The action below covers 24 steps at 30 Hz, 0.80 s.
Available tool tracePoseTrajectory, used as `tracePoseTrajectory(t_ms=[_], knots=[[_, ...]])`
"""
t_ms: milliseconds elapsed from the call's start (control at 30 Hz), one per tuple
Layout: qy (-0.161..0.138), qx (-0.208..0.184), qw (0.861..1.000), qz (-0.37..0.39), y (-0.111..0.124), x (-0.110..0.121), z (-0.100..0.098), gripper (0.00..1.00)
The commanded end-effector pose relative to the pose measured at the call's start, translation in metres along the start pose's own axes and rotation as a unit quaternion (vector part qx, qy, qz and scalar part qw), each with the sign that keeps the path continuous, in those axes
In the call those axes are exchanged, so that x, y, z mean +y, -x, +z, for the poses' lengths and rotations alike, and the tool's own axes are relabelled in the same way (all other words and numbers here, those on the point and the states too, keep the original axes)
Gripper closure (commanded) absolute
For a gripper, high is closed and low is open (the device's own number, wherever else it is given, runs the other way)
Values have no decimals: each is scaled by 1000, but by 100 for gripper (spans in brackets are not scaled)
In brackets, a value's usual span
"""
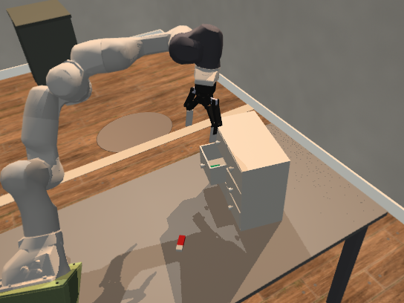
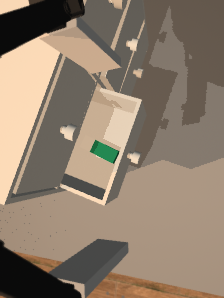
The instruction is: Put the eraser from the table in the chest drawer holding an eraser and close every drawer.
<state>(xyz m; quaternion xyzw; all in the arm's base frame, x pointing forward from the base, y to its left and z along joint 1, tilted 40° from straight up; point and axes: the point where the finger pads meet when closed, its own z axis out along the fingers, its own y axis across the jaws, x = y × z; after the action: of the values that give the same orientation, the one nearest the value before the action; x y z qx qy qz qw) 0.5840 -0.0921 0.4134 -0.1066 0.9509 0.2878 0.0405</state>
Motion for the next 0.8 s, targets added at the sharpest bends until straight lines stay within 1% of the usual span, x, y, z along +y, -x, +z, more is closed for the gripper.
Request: tracePoseTrajectory(t_ms=[0,633,767], knots=[[0,2,1000,-2,0,0,0,0],[0,2,1000,-2,0,0,0,0],[1,-1,1000,3,-4,1,-2,0]])
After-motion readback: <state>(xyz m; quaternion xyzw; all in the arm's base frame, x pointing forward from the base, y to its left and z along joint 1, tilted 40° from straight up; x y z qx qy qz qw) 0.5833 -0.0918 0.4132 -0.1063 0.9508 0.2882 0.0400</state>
